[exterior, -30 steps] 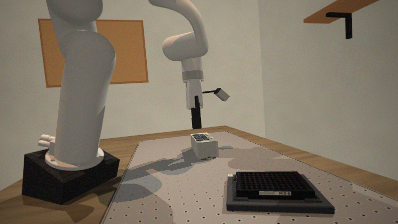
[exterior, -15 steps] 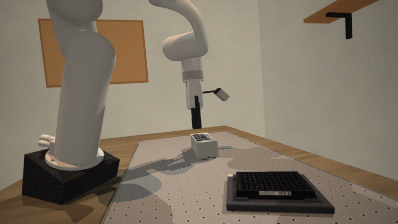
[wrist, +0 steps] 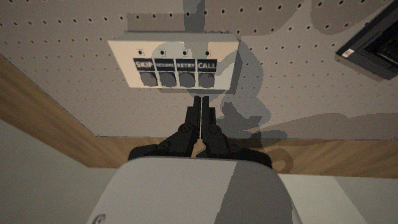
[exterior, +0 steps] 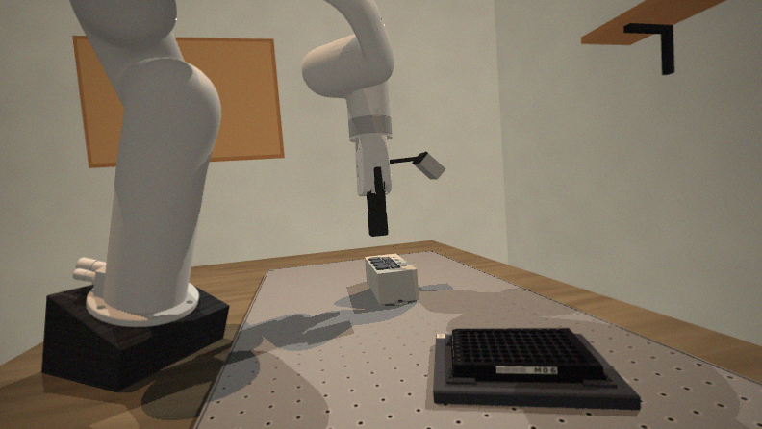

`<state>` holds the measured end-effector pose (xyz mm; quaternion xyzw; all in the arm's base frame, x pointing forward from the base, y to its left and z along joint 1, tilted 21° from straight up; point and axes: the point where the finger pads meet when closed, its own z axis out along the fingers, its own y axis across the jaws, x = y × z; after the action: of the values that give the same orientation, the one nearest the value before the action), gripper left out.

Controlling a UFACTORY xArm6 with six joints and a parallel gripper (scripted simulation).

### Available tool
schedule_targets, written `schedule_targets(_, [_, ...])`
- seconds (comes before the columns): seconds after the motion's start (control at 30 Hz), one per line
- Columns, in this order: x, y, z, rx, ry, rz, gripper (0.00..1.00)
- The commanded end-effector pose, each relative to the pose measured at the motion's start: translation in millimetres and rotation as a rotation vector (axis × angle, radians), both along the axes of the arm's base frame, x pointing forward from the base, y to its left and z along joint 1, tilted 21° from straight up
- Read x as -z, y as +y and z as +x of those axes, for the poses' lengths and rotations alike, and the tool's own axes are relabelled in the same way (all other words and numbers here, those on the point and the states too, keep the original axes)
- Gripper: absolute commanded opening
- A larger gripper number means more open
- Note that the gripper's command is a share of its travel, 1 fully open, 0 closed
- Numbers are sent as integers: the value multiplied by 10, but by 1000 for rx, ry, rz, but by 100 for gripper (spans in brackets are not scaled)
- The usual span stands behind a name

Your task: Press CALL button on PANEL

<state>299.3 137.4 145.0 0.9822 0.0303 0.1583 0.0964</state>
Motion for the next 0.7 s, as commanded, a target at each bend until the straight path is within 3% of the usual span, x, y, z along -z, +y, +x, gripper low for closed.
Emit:
schedule_targets(0.0, [-62, -37, -17, -2, 0, 3, 0])
schedule_targets(0.33, [-62, -37, -18, -2, 0, 3, 0])
schedule_targets(0.67, [62, -61, 24, -2, 0, 3, 0])
